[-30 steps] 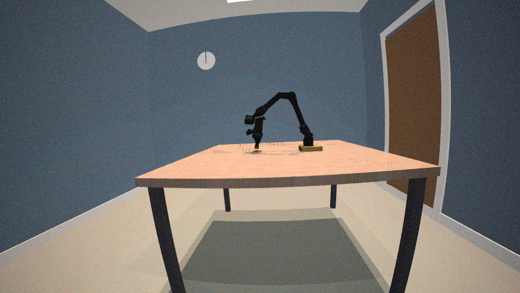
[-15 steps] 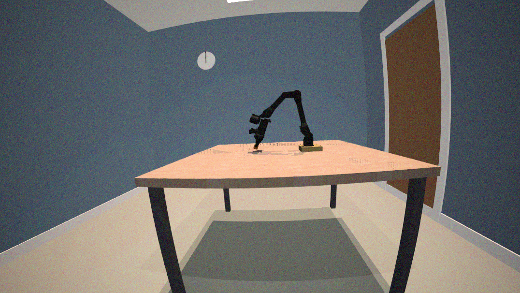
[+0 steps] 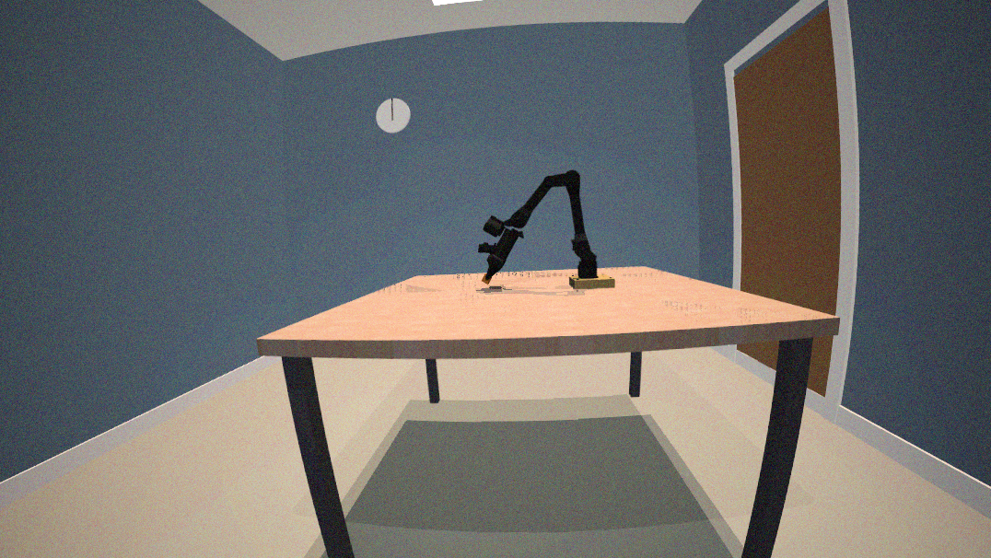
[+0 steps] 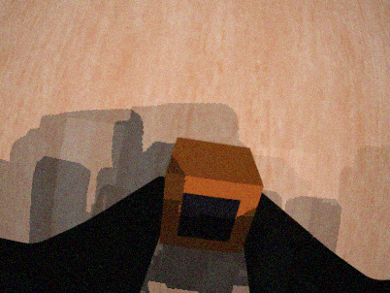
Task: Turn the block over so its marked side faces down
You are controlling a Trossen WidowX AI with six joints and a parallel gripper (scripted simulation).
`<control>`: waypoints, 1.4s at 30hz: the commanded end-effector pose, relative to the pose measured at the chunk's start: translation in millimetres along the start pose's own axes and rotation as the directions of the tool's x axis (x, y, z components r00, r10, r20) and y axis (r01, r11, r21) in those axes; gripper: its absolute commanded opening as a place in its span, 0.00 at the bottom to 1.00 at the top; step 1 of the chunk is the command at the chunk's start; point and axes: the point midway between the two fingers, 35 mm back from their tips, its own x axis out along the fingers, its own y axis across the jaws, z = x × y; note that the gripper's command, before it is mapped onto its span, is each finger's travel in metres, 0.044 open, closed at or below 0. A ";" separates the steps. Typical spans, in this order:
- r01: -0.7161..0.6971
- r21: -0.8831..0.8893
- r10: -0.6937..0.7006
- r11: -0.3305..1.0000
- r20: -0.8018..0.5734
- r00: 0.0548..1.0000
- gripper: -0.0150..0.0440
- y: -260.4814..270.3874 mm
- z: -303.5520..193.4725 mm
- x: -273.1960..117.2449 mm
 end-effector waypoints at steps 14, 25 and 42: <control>-0.006 0.003 0.005 1.000 0.242 0.970 0.25 -0.5 -7.4 27.4; -0.006 0.000 0.005 1.000 0.399 0.917 0.25 0.3 -15.4 26.4; -0.005 -0.003 0.006 1.000 0.494 0.870 0.25 1.2 -20.9 20.1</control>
